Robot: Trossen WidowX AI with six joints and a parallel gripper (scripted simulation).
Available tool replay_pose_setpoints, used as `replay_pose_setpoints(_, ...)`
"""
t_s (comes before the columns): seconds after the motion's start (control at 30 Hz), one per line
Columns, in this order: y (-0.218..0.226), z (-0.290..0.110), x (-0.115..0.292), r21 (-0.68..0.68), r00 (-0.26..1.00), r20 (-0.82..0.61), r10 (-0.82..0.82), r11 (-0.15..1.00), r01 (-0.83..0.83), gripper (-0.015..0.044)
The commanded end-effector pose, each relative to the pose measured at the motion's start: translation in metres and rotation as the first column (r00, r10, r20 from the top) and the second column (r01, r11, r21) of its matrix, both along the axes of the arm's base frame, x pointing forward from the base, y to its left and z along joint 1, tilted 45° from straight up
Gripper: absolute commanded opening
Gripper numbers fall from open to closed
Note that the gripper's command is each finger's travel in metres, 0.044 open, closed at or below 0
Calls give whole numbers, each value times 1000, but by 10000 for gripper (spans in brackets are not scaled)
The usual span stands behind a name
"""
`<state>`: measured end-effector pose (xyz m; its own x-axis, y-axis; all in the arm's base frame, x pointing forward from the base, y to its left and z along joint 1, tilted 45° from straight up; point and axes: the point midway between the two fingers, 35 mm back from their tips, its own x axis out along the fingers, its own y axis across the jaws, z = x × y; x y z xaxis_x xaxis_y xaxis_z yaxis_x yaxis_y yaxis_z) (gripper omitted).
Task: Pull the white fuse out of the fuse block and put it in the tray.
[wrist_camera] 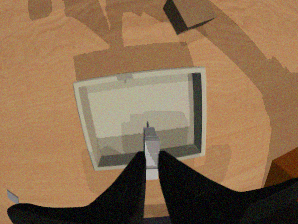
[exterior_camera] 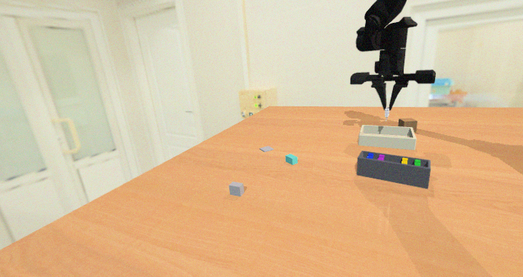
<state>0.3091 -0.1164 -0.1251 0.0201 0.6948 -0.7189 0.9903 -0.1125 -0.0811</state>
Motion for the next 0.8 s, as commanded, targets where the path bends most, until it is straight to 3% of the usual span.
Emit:
replay_pose_setpoints(0.0, 5, -6, 0, 2, 1000, -3, 0, 1000, 0, 0)
replay_pose_setpoints(0.77, 25, -26, 0, 3, 1000, -3, 0, 1000, 0, 0)
